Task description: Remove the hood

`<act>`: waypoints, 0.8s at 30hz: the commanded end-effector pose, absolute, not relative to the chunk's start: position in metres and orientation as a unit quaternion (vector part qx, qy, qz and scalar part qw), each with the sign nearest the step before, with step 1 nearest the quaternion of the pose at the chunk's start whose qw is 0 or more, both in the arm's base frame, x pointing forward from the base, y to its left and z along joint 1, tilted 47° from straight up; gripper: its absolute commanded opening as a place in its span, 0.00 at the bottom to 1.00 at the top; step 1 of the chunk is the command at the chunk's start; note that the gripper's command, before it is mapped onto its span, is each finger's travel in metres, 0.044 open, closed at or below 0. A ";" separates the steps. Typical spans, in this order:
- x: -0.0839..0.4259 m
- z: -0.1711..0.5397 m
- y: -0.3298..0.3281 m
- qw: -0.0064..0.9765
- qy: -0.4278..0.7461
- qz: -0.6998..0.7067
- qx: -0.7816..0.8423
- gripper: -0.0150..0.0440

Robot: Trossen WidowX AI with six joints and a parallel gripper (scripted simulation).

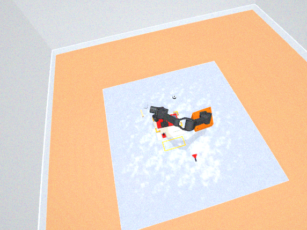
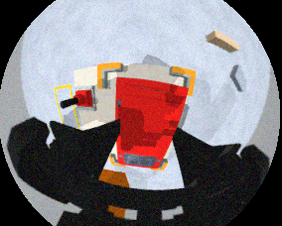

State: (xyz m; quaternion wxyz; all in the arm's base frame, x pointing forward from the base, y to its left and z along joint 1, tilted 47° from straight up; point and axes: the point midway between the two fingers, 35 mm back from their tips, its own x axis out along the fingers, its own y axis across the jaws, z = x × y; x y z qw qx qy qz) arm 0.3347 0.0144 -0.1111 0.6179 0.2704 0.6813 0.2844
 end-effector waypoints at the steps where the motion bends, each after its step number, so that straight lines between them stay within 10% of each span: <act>1: 0.336 -0.109 0.011 0.620 0.680 0.285 0.269 0.25; 24: 0.337 -0.099 0.000 0.619 0.680 0.284 0.269 0.25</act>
